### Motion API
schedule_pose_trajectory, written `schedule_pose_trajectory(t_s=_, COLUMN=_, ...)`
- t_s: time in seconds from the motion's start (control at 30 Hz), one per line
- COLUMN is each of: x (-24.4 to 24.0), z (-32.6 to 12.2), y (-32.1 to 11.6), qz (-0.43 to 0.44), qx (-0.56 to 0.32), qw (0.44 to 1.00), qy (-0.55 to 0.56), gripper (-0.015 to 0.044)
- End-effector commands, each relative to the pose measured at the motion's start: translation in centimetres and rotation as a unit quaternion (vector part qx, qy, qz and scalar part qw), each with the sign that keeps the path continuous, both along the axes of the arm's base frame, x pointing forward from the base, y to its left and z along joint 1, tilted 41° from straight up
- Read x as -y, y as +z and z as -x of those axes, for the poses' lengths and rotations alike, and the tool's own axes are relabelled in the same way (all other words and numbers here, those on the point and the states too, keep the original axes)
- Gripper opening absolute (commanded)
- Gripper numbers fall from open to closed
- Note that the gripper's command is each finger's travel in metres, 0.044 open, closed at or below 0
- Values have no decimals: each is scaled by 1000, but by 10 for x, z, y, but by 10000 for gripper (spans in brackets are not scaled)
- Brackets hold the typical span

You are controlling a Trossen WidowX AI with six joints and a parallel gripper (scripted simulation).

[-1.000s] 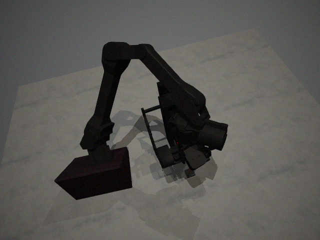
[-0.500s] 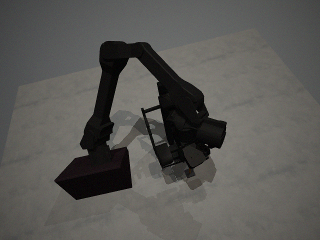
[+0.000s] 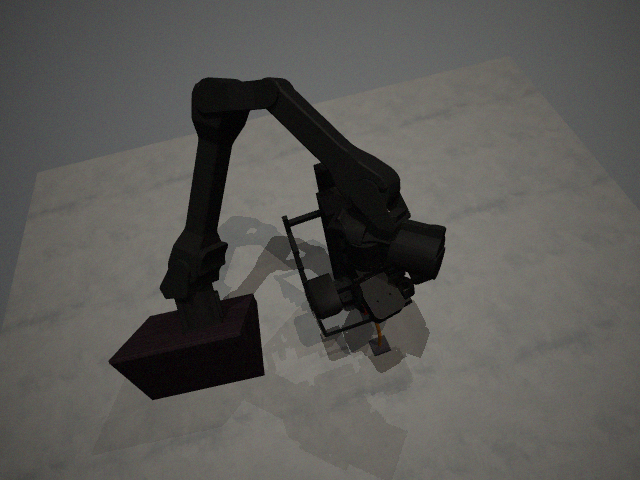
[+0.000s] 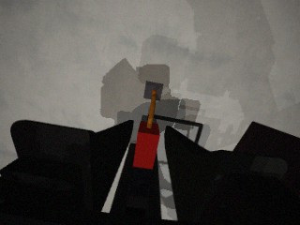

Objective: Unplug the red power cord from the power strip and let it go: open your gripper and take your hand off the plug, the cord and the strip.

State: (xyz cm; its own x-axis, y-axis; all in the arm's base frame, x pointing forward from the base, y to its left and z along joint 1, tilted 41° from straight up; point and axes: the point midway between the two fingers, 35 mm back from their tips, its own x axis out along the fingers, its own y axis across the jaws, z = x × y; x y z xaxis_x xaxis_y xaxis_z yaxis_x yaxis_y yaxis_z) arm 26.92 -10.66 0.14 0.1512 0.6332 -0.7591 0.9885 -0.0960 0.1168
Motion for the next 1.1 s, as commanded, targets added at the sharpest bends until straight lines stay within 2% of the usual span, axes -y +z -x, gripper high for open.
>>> schedule_pose_trajectory(t_s=0.0, x=-6, z=1, y=4, qz=-3, qx=-2, qw=1000, qy=-1, gripper=160)
schedule_pose_trajectory(t_s=0.4, x=-19, z=1, y=14, qz=-4, qx=-2, qw=1000, qy=-1, gripper=160)
schedule_pose_trajectory(t_s=0.83, x=-27, z=-1, y=5, qz=-4, qx=-2, qw=1000, qy=-1, gripper=160)
schedule_pose_trajectory(t_s=0.97, x=-25, z=-1, y=7, qz=-2, qx=-1, qw=1000, qy=1, gripper=55)
schedule_pose_trajectory(t_s=1.07, x=-25, z=-1, y=7, qz=-2, qx=-1, qw=1000, qy=1, gripper=35)
